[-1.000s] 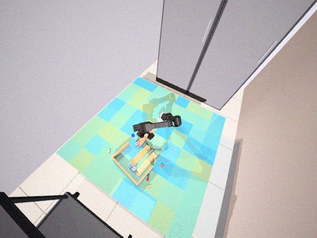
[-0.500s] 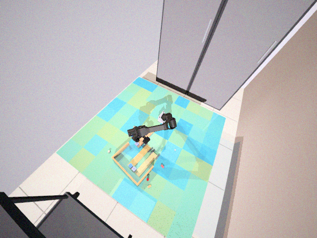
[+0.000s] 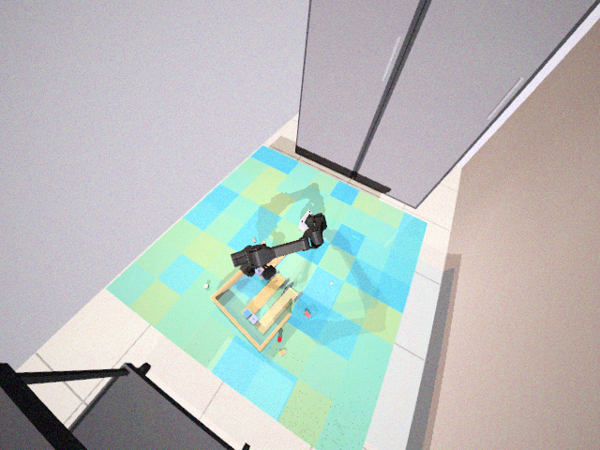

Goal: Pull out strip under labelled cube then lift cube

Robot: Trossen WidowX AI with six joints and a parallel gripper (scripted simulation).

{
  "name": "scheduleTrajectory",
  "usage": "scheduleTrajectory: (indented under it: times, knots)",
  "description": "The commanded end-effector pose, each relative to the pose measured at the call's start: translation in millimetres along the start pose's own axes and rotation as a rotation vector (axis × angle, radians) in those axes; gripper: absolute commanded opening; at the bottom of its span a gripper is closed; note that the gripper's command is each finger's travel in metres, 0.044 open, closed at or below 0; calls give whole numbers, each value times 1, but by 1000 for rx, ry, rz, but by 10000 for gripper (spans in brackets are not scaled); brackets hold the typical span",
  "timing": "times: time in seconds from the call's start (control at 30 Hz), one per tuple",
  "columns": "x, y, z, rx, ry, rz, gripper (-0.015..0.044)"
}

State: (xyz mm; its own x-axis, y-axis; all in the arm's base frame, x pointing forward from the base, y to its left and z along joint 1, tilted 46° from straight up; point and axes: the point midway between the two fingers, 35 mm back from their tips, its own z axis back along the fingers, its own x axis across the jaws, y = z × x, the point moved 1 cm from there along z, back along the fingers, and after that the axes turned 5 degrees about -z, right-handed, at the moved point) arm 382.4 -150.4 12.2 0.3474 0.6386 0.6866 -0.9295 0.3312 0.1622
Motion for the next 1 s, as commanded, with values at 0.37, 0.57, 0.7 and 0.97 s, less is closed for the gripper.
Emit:
scheduleTrajectory:
  times: [0.37, 0.57, 0.7, 0.97]
  knots:
    - [1, -5, -19, -1, -3, -5, 250]
    - [1, -5, -29, -1, -4, -5, 250]
    - [1, -5, -35, -1, -4, -5, 250]
    - [1, -4, -48, -1, -5, -5, 250]
